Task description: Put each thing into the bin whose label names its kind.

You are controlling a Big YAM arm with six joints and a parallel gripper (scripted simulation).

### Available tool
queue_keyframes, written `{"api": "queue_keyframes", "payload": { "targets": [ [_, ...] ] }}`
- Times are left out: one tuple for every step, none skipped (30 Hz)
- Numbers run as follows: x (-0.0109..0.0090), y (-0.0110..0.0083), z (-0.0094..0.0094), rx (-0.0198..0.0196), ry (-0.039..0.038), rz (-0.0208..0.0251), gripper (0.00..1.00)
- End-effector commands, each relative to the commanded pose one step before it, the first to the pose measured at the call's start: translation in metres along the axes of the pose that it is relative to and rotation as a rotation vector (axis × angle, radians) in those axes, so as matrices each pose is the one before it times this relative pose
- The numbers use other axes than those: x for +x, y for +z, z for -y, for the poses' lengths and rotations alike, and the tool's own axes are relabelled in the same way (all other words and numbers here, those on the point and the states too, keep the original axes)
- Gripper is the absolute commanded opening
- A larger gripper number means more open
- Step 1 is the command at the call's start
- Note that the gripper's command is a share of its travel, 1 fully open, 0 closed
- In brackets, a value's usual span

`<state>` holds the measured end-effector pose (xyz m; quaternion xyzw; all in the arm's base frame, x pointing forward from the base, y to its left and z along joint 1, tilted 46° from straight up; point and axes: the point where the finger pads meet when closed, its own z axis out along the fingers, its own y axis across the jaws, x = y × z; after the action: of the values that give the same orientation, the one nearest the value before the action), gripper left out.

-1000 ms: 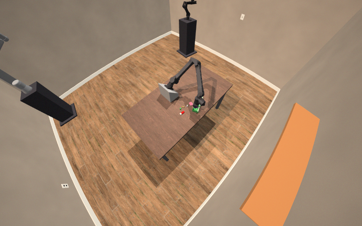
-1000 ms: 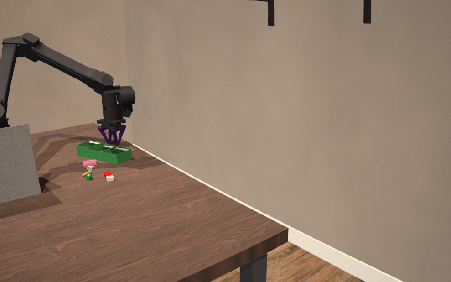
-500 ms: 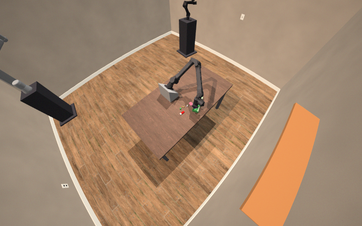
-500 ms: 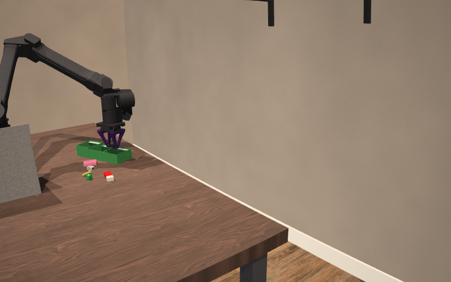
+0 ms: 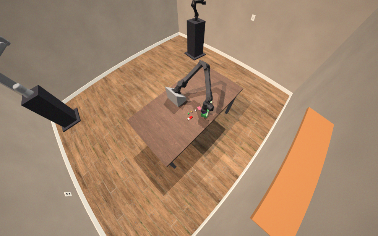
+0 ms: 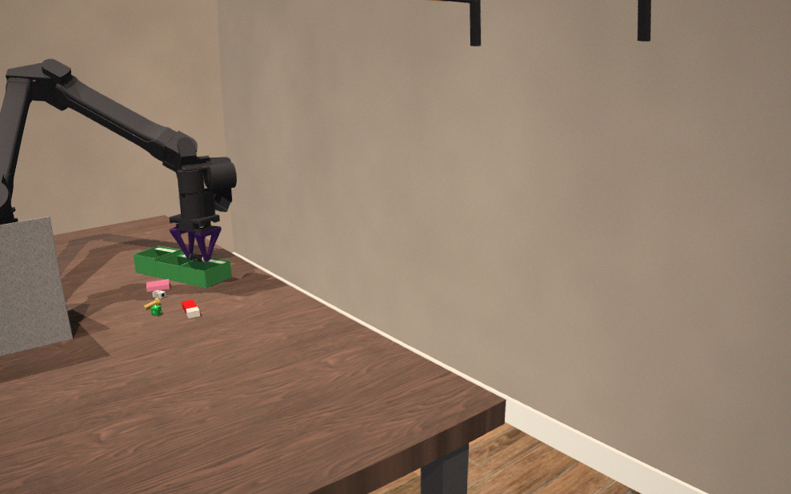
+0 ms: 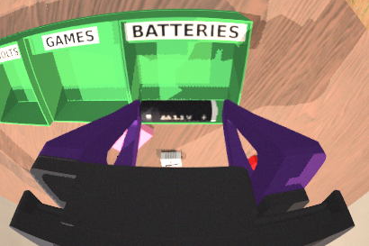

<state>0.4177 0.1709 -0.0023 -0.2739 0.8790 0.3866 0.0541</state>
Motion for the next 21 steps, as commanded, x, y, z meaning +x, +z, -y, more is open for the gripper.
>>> {"api": "queue_keyframes", "payload": {
  "targets": [
    [-0.0111, -0.00914, 0.00239, 0.01559, -0.01321, 0.02364, 0.65],
    [0.0, 0.0, 0.0, 0.0, 0.0, 0.0, 0.65],
    [-0.00036, -0.00011, -0.00022, 0.00039, -0.00087, 0.00007, 0.65],
    [0.00001, 0.00007, -0.00005, -0.00001, 0.0, 0.0, 0.65],
    [0.00001, 0.00007, -0.00005, -0.00001, 0.0, 0.0, 0.65],
    [0.00001, 0.00007, -0.00005, -0.00001, 0.0, 0.0, 0.65],
    [0.00001, 0.00007, -0.00005, -0.00001, 0.0, 0.0, 0.65],
    [0.00001, 0.00007, -0.00005, -0.00001, 0.0, 0.0, 0.65],
    [0.00001, 0.00007, -0.00005, -0.00001, 0.0, 0.0, 0.65],
    [0.00001, 0.00014, -0.00011, 0.00002, 0.00002, 0.00003, 0.65],
    [0.00001, 0.00007, -0.00006, -0.00001, 0.0, 0.0, 0.65],
    [0.00001, 0.00007, -0.00006, -0.00001, 0.0, 0.0, 0.65],
    [0.00001, 0.00007, -0.00006, -0.00001, 0.0, 0.0, 0.65],
    [0.00251, 0.0056, -0.00943, -0.00557, -0.00788, -0.00688, 0.65],
    [-0.00239, -0.00554, 0.00931, 0.00556, 0.00789, 0.00688, 0.65],
    [0.0, 0.00006, -0.00005, -0.00001, 0.0, 0.0, 0.65],
    [0.00023, 0.00492, -0.00902, -0.00423, -0.0109, -0.0043, 0.65],
    [0.0, 0.0, 0.0, 0.0, 0.0, 0.0, 0.65],
    [0.0, 0.0, 0.0, 0.0, 0.0, 0.0, 0.65],
    [-0.01061, -0.02497, 0.01159, 0.01864, -0.00372, 0.0308, 0.65],
    [-0.00017, -0.00518, 0.00014, 0.00084, -0.00033, -0.00011, 0.65]
  ]
}}
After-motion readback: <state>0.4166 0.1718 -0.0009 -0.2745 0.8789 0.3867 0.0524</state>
